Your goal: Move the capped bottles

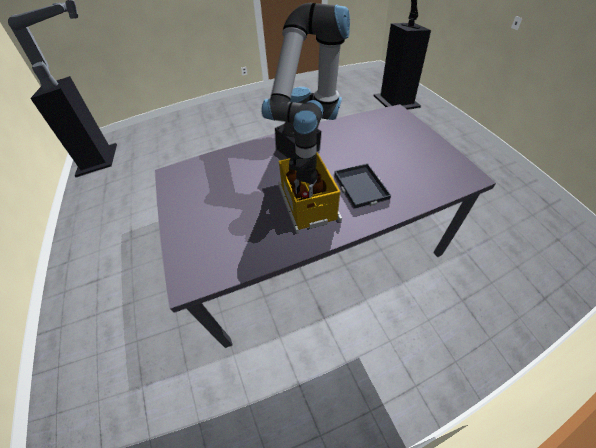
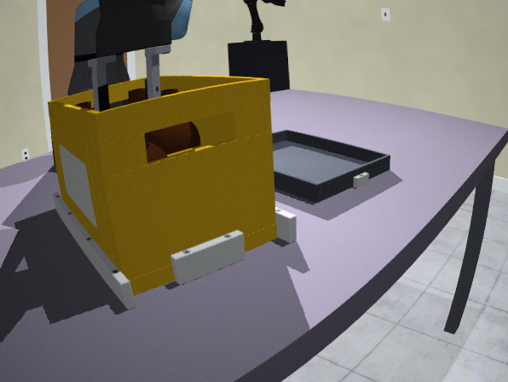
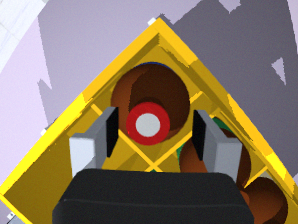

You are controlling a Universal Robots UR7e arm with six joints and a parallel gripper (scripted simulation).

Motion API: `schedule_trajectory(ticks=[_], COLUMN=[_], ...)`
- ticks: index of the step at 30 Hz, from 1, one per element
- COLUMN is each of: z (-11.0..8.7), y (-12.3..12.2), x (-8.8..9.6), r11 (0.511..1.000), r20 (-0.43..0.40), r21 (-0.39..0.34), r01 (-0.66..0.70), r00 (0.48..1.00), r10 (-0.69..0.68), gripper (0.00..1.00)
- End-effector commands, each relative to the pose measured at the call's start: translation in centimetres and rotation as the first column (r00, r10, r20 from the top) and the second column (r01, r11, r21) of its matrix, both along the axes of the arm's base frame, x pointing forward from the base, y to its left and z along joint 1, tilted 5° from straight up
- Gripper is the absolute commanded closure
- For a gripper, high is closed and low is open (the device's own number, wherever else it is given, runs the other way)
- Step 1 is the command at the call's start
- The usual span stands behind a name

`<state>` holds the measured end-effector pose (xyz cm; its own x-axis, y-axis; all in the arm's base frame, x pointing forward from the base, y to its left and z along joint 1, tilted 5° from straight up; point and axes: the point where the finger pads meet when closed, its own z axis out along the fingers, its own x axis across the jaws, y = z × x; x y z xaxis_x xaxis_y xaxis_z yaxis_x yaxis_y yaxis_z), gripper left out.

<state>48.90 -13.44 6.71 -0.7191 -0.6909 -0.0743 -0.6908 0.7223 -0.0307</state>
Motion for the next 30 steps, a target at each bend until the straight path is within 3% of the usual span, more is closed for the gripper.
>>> schedule_trajectory(ticks=[1,30], z=[-0.4,-2.7], y=[0.0,0.1], x=[0.1,0.2], r11=[1.0,1.0], r20=[0.001,0.001], r21=[-0.001,-0.001], r01=[0.0,0.0], r00=[1.0,1.0], r10=[0.0,0.0], gripper=[0.0,0.0])
